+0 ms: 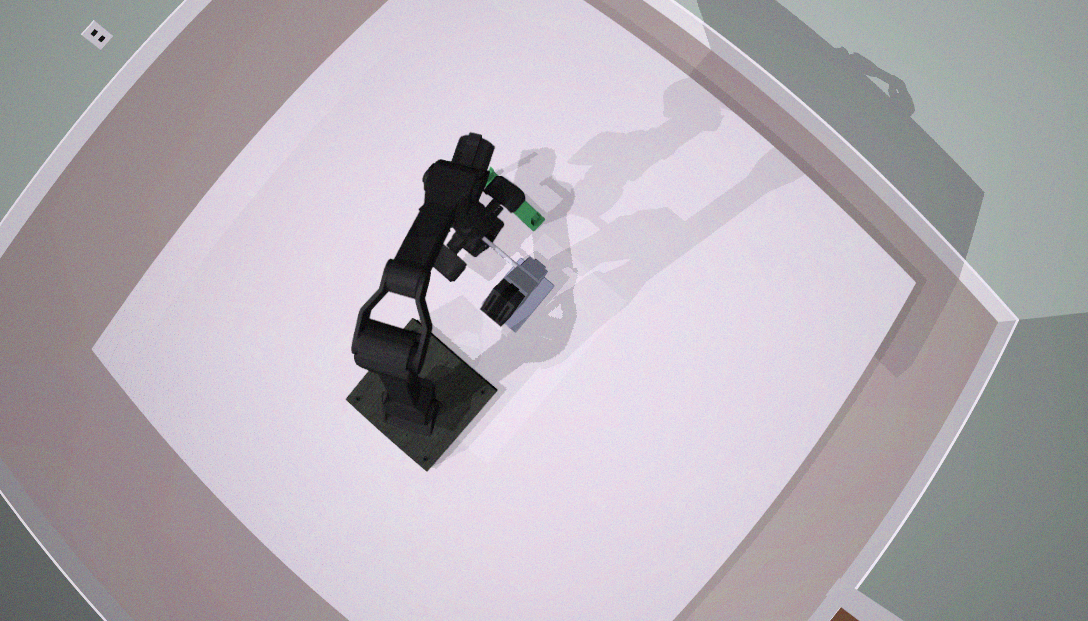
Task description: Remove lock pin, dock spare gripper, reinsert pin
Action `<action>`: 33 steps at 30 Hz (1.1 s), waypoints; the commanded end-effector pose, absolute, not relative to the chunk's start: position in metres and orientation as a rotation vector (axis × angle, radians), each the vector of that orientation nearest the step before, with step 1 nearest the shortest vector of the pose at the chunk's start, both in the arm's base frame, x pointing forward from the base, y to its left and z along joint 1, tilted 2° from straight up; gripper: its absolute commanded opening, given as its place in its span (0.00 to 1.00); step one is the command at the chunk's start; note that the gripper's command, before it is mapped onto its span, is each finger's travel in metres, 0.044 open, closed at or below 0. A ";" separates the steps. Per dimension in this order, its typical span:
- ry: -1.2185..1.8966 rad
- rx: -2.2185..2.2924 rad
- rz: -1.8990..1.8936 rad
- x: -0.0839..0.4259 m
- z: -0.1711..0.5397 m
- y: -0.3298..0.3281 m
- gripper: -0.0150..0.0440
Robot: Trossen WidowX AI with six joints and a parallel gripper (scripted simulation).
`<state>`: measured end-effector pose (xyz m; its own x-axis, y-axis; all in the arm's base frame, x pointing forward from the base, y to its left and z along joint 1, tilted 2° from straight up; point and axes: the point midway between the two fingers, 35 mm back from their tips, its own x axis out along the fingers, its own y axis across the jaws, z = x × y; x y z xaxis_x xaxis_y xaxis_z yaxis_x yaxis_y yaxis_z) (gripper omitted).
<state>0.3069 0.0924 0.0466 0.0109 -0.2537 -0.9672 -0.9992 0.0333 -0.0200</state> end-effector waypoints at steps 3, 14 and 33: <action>1.400 -1.381 1.040 0.305 0.046 0.088 0.25; 1.399 -1.381 1.040 0.305 0.046 0.081 0.25; 1.402 -1.379 1.044 0.306 0.047 0.070 0.25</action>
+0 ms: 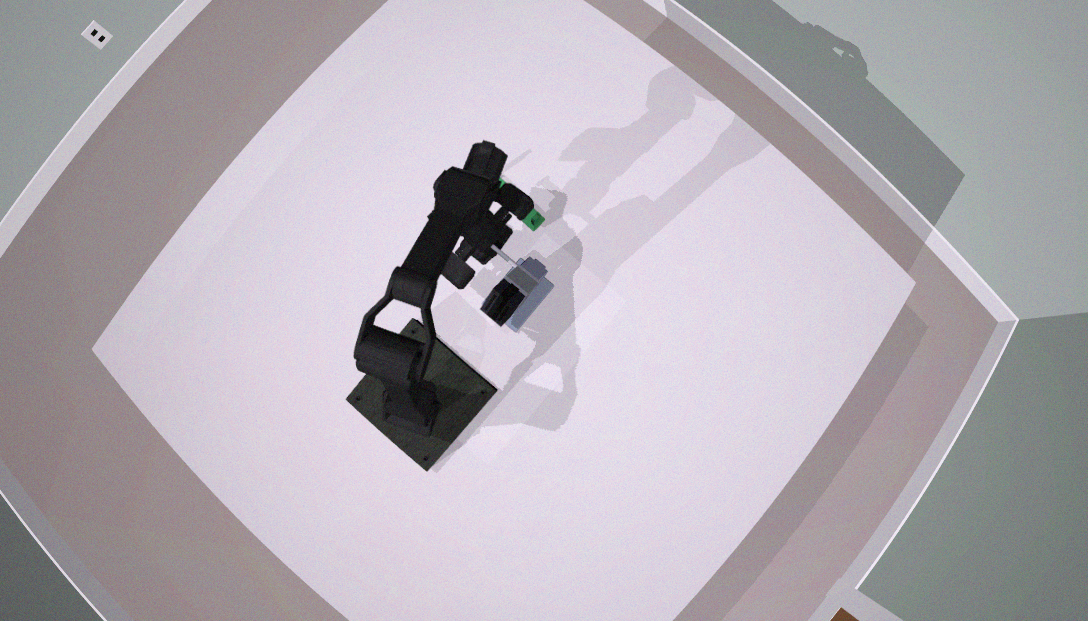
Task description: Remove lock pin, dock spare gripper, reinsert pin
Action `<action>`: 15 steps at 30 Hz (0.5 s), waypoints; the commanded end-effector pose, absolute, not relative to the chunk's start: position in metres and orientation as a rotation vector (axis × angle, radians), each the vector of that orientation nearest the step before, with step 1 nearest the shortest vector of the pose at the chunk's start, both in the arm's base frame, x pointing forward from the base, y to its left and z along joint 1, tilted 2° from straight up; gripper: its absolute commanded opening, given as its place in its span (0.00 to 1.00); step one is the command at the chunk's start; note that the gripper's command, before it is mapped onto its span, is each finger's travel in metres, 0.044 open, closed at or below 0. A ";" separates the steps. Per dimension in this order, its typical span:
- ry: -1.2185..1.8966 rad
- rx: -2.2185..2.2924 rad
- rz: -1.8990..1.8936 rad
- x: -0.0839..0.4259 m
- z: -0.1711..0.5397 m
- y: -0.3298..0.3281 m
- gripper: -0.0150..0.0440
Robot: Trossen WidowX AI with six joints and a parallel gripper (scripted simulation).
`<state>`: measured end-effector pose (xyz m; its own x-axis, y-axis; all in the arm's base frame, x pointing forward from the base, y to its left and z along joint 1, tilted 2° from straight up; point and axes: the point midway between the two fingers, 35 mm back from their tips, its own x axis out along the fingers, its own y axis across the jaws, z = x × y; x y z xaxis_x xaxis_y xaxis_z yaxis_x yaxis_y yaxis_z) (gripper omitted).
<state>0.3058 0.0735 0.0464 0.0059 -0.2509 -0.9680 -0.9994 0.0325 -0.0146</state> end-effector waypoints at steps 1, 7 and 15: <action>1.402 -1.379 1.044 0.306 0.047 0.070 0.25; 1.403 -1.379 1.045 0.306 0.047 0.067 0.25; 1.403 -1.378 1.046 0.304 0.047 0.062 0.25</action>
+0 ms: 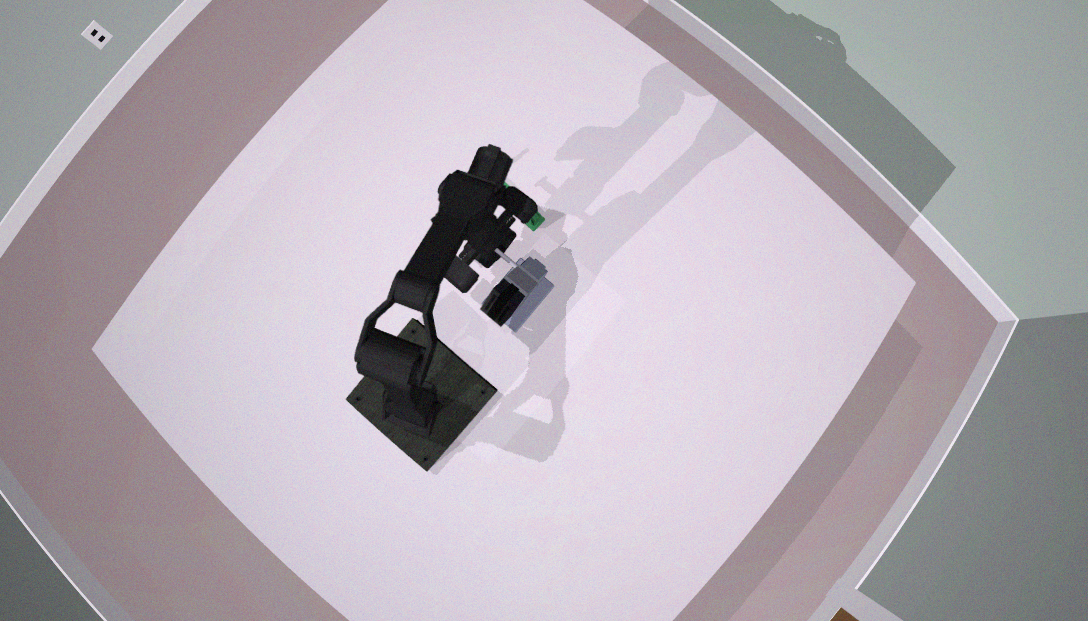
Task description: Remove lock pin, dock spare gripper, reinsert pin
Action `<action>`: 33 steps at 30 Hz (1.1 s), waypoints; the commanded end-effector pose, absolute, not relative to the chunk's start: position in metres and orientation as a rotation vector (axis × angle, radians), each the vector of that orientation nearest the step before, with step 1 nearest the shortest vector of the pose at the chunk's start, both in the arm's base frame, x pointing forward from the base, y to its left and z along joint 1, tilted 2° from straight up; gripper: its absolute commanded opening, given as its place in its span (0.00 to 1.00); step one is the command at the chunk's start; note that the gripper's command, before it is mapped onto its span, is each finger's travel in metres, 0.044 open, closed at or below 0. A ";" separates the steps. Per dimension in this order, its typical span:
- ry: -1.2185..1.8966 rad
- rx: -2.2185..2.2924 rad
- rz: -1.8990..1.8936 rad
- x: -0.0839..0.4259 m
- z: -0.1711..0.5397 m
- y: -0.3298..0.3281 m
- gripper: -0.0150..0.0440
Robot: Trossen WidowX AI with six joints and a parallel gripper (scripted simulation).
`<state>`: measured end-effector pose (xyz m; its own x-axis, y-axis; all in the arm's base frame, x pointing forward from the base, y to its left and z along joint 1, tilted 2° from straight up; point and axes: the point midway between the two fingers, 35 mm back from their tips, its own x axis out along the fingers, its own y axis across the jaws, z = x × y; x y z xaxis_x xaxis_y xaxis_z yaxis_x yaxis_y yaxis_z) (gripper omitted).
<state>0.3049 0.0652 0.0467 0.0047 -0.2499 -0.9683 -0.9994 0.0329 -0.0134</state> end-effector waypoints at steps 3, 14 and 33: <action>1.403 -1.378 1.046 0.305 0.047 0.061 0.25; 1.405 -1.377 1.049 0.305 0.047 0.054 0.25; 1.407 -1.376 1.052 0.305 0.047 0.043 0.25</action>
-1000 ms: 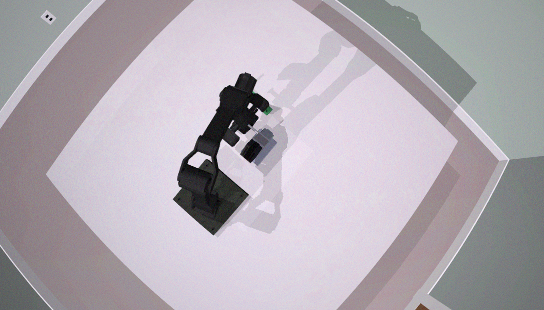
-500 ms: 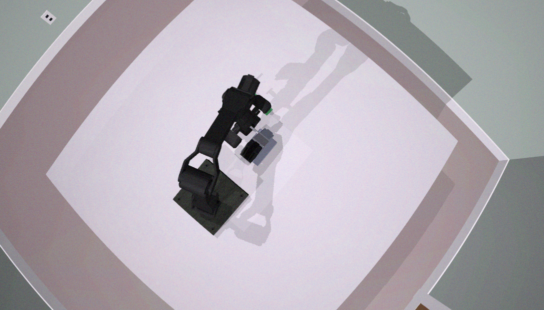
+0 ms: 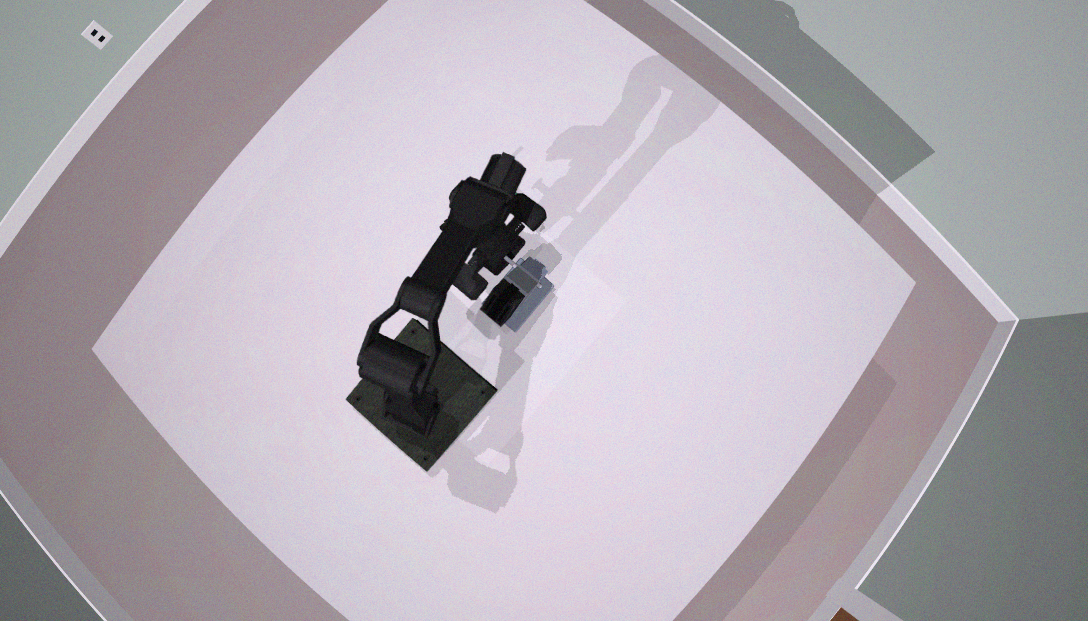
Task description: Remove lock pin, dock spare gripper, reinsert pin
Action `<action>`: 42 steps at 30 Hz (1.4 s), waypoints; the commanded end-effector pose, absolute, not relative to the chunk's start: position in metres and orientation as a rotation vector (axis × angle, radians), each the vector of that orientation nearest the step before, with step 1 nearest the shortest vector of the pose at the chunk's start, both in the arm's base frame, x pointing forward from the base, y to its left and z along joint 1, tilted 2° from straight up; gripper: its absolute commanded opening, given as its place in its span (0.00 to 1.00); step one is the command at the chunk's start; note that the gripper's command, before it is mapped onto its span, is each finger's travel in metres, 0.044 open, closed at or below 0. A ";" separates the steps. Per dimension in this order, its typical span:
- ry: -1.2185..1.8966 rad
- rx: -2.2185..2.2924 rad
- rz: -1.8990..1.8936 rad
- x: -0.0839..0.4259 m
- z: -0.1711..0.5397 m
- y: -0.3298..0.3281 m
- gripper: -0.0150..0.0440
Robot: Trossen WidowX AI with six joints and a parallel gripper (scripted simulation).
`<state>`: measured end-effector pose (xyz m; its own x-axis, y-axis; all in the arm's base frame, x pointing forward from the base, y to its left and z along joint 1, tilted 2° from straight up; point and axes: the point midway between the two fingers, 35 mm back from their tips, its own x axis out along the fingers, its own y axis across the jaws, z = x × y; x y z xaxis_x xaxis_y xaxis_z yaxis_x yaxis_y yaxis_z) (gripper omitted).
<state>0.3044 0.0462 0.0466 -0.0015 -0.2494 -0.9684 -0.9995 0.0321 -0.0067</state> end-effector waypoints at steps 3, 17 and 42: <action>1.407 -1.376 1.052 0.305 0.047 0.042 0.25; 1.406 -1.367 1.053 0.304 0.047 0.045 0.59; 1.409 -1.382 1.066 0.304 0.091 0.078 0.59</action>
<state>0.3040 0.0738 0.0865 -0.0060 -0.2577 -0.9662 -0.9999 0.0154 0.0021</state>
